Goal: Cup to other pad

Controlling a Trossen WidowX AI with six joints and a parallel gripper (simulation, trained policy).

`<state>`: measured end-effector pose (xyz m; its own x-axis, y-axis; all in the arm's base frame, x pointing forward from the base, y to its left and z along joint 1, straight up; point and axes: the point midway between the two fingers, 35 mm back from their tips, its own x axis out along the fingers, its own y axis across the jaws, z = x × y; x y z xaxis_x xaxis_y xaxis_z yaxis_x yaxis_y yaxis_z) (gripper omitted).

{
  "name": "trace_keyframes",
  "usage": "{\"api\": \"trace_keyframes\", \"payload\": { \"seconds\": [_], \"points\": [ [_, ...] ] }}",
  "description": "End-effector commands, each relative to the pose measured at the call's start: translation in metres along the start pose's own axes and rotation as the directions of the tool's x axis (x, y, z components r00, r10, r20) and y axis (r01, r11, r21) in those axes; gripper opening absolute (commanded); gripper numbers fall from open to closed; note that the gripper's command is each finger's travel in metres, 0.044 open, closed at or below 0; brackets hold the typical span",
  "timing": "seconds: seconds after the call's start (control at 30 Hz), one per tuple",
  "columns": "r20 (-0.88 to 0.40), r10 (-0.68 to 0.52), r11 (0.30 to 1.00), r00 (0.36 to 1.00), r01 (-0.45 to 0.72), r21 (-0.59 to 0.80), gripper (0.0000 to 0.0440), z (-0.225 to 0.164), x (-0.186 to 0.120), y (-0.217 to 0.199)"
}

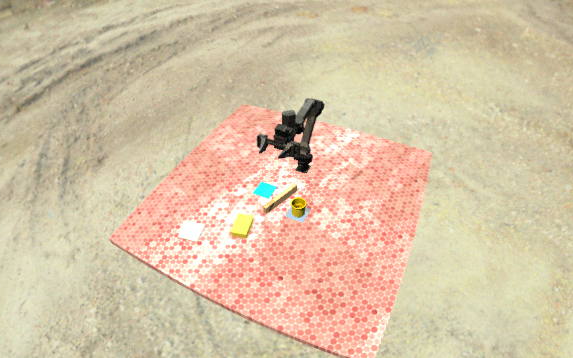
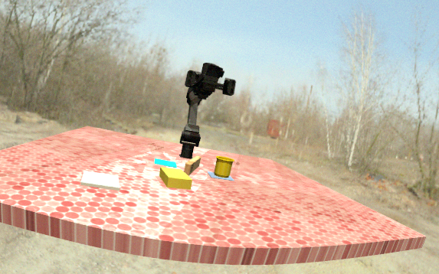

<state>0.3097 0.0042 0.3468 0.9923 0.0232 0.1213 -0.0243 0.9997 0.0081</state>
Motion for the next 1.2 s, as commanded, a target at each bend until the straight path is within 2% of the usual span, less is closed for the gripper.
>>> {"api": "trace_keyframes", "payload": {
  "seconds": [0.0, 0.33, 0.4, 0.5, 0.77, 1.17],
  "points": [
    [0.000, 0.001, 1.000, 1.000, -0.001, 0.001, 0.0374, 0.001, 0.000, 0.000],
    [-0.050, 0.005, 0.999, 0.999, -0.003, 0.037, 0.0112, 0.006, 0.004, 0.004],
    [-0.068, 0.006, 0.999, 0.998, -0.003, 0.052, 0.0080, 0.006, 0.005, 0.005],
    [-0.095, 0.013, 0.997, 0.995, -0.005, 0.082, 0.0087, 0.006, 0.007, 0.007],
    [-0.165, 0.037, 0.985, 0.986, -0.008, 0.174, 0.0166, 0.010, 0.014, 0.015],
    [-0.285, 0.072, 0.949, 0.956, 0.022, 0.315, 0.0168, 0.011, 0.023, 0.028]
  ]
}}
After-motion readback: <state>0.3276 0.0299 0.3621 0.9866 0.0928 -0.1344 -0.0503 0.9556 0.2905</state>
